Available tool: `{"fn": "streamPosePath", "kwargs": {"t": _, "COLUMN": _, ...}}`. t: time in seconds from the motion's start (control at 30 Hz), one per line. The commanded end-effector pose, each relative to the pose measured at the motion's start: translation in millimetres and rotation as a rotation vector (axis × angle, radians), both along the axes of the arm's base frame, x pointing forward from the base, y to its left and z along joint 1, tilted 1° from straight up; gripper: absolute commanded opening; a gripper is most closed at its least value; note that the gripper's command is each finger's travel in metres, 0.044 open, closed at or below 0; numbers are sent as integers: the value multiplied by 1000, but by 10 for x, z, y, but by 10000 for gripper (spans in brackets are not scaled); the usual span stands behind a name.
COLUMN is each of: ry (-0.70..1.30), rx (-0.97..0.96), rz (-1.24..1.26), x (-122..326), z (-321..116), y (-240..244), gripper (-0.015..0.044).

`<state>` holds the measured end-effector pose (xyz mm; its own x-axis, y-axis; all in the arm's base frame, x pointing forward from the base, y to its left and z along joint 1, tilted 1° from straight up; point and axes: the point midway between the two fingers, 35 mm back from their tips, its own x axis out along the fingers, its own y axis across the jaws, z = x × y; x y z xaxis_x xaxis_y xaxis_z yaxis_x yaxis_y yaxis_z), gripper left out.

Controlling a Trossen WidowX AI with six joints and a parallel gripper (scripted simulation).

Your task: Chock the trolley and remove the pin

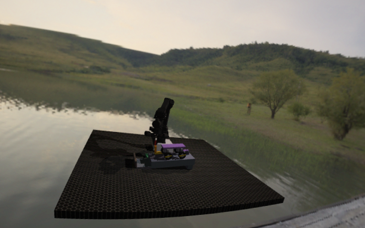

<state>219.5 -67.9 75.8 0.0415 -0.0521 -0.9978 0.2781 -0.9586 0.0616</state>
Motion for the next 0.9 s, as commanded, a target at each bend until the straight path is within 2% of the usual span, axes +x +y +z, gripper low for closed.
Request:
{"fn": "streamPosePath", "kwargs": {"t": 0.0, "ry": -25, "rx": -58, "rz": -5, "x": 9, "z": -68, "y": -19, "gripper": 0}}
{"fn": "streamPosePath", "kwargs": {"t": 0.6, "ry": -45, "rx": -116, "rz": -7, "x": 98, "z": -551, "y": -262, "gripper": 0}}
{"fn": "streamPosePath", "kwargs": {"t": 0.83, "ry": -45, "rx": -116, "rz": -7, "x": 86, "z": -557, "y": -223, "gripper": 184}}
{"fn": "streamPosePath", "kwargs": {"t": 0.87, "ry": -45, "rx": -116, "rz": -7, "x": 84, "z": -560, "y": -214, "gripper": 190}}
